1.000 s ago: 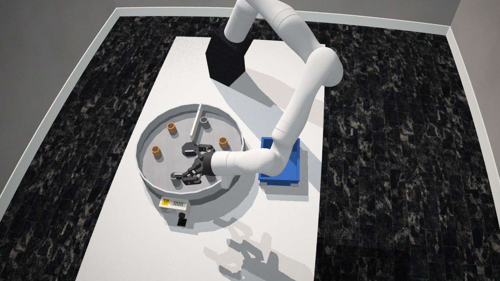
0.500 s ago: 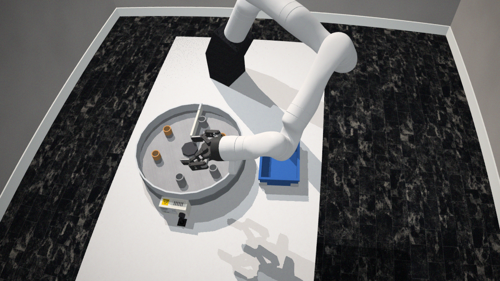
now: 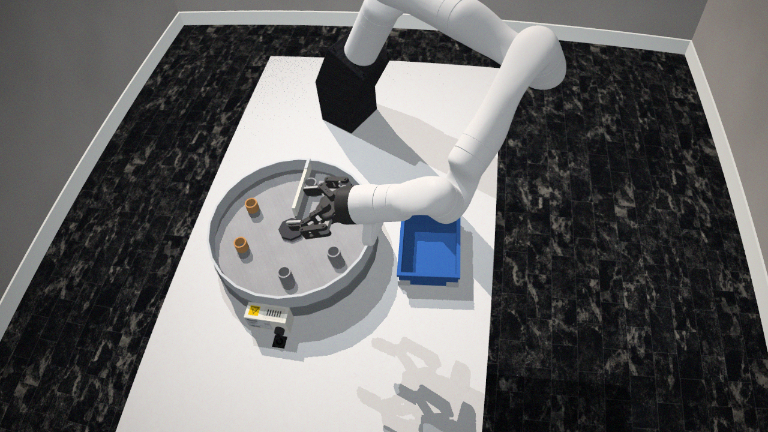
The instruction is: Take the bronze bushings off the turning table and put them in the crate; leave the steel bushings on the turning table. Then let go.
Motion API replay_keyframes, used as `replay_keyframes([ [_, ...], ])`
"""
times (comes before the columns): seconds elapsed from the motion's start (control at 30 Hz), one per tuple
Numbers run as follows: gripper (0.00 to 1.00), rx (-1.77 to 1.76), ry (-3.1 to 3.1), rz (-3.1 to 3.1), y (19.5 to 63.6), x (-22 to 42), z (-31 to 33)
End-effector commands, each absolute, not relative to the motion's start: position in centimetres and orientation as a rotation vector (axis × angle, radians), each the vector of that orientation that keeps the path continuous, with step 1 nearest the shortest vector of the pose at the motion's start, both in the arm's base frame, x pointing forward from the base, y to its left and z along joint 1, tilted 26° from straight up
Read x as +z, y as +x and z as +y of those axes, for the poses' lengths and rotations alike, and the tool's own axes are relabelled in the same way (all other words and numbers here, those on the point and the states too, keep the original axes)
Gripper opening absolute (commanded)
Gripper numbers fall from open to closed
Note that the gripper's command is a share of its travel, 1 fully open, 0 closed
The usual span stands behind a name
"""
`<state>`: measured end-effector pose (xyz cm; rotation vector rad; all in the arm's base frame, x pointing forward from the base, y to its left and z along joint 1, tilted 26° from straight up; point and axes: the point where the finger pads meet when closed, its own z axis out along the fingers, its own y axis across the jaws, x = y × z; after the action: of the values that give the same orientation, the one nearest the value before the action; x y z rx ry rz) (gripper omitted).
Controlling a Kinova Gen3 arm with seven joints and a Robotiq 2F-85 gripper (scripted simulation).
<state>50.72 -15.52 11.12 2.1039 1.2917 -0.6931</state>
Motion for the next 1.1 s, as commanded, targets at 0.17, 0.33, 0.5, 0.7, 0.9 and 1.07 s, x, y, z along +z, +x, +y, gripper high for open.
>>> replay_keyframes([
  [0.17,1.00,-0.671,2.103,1.303,50.9,11.6,-14.7],
  [0.33,1.00,-0.673,2.104,1.302,48.6,13.9,-13.7],
  [0.5,1.00,-0.673,2.104,1.302,47.1,15.5,-13.1],
  [0.7,1.00,-0.673,2.104,1.302,47.1,15.5,-13.1],
  [0.9,1.00,-0.675,2.104,1.300,44.8,17.8,-12.1],
  [1.07,1.00,-0.675,2.104,1.300,43.3,19.4,-11.5],
])
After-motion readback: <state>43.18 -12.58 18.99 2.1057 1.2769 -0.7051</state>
